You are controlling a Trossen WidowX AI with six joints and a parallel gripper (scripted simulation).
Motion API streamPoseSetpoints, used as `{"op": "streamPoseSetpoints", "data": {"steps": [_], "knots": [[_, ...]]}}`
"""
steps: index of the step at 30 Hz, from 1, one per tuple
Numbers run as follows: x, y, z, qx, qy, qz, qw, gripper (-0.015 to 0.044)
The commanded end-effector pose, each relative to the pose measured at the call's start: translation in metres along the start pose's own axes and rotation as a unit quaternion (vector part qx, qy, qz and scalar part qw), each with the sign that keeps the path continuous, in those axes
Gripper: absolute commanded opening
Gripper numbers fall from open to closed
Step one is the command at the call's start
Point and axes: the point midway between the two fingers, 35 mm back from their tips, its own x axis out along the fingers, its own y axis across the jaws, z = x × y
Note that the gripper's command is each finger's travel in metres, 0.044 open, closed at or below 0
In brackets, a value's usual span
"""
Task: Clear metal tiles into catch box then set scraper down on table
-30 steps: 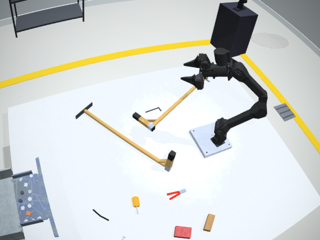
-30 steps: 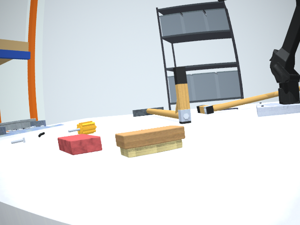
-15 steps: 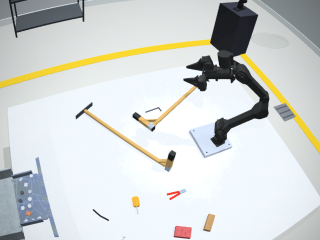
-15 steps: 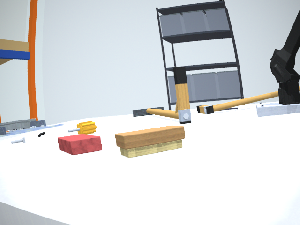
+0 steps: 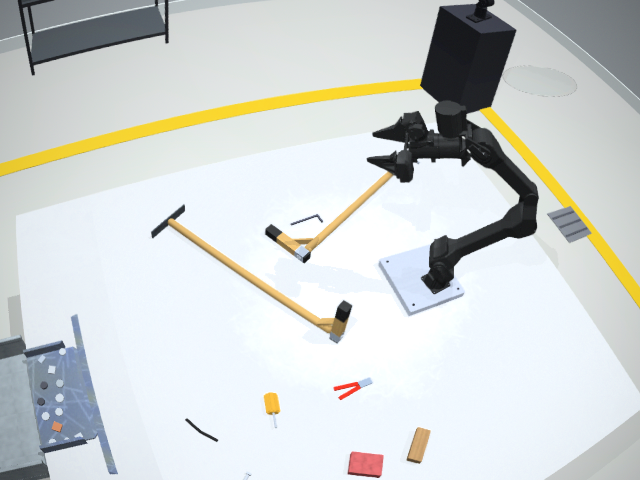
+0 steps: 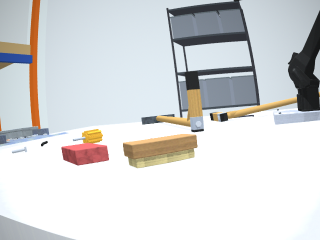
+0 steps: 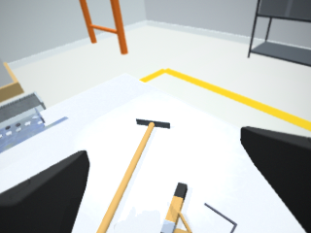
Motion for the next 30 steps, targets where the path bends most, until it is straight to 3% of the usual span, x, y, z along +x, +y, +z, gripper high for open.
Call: {"op": "streamPoseSetpoints", "data": {"steps": [1, 30], "knots": [[0.000, 0.000, -0.001, 0.002, 0.000, -0.002, 1.000, 0.0440], [0.049, -0.049, 0.010, -0.167, 0.054, -0.023, 0.984, 0.0440]]}}
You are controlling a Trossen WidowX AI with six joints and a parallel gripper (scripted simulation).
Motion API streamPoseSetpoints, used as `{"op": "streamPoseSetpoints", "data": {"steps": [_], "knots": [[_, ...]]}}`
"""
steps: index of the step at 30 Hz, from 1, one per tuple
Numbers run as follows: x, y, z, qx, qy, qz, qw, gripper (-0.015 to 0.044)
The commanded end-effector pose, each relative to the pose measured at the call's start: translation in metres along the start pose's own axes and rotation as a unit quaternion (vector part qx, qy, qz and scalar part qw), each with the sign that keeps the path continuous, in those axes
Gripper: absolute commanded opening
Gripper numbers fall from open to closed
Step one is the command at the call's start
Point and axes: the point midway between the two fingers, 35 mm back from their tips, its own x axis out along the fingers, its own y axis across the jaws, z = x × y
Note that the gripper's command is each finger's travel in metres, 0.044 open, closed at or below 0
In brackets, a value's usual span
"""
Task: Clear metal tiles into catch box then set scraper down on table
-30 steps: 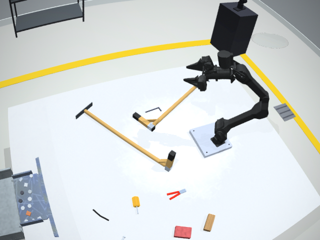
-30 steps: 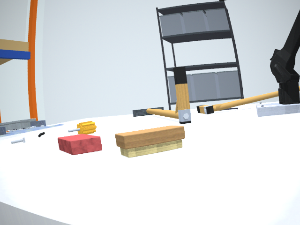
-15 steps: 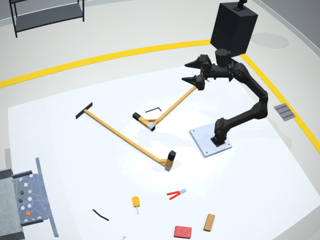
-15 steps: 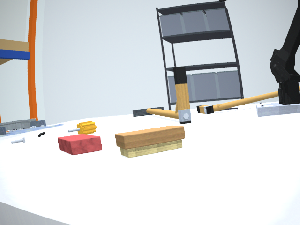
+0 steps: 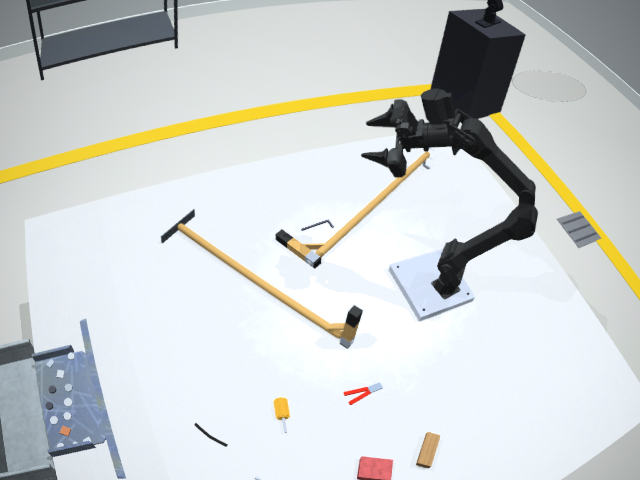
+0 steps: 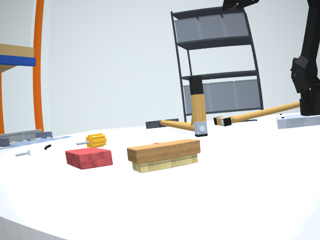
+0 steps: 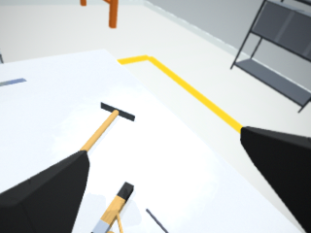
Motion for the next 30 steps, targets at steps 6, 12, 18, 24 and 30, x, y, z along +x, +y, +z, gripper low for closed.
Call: {"op": "streamPoseSetpoints", "data": {"steps": [6, 12, 18, 24, 30], "knots": [[0.020, -0.025, -0.003, -0.065, 0.021, -0.001, 0.998, 0.0440], [0.032, -0.044, -0.008, -0.105, 0.033, -0.001, 0.994, 0.0440], [0.042, -0.063, -0.015, -0.144, 0.043, -0.001, 0.989, 0.0440], [0.051, -0.085, -0.023, -0.181, 0.052, 0.001, 0.982, 0.0440], [0.058, -0.107, -0.033, -0.217, 0.060, 0.002, 0.974, 0.0440]]}}
